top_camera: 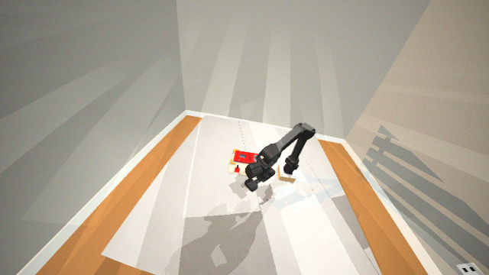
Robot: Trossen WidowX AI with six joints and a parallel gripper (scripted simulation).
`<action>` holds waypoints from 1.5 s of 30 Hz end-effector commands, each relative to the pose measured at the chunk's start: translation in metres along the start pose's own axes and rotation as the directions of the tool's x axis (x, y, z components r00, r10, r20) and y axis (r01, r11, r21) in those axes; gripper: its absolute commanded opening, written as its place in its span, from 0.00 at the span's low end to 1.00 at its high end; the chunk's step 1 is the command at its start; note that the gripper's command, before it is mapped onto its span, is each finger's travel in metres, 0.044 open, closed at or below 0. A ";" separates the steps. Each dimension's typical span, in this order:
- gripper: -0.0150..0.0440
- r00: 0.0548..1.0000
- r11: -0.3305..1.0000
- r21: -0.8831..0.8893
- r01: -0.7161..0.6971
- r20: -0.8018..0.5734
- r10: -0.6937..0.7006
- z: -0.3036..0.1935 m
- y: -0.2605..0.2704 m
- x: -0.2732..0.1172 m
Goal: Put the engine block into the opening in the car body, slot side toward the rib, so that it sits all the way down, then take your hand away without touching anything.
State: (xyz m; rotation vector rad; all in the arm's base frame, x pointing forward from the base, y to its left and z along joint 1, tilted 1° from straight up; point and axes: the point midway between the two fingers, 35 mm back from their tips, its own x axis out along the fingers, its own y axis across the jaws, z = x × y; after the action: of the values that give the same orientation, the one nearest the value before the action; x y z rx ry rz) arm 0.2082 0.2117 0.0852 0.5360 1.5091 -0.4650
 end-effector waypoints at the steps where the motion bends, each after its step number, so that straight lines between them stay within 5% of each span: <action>1: 1.00 1.000 0.993 0.120 0.008 -0.004 -0.007 0.006 -0.001 0.001; 20: 1.00 1.000 0.717 0.697 0.008 -0.002 -0.010 0.038 -0.009 0.001; 45: 1.00 1.000 -0.055 0.999 0.000 -0.001 -0.014 0.077 -0.023 0.001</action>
State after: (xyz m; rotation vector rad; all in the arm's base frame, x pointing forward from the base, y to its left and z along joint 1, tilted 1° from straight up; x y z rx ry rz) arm 0.2549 0.1508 0.0836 1.6743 0.8786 -1.6206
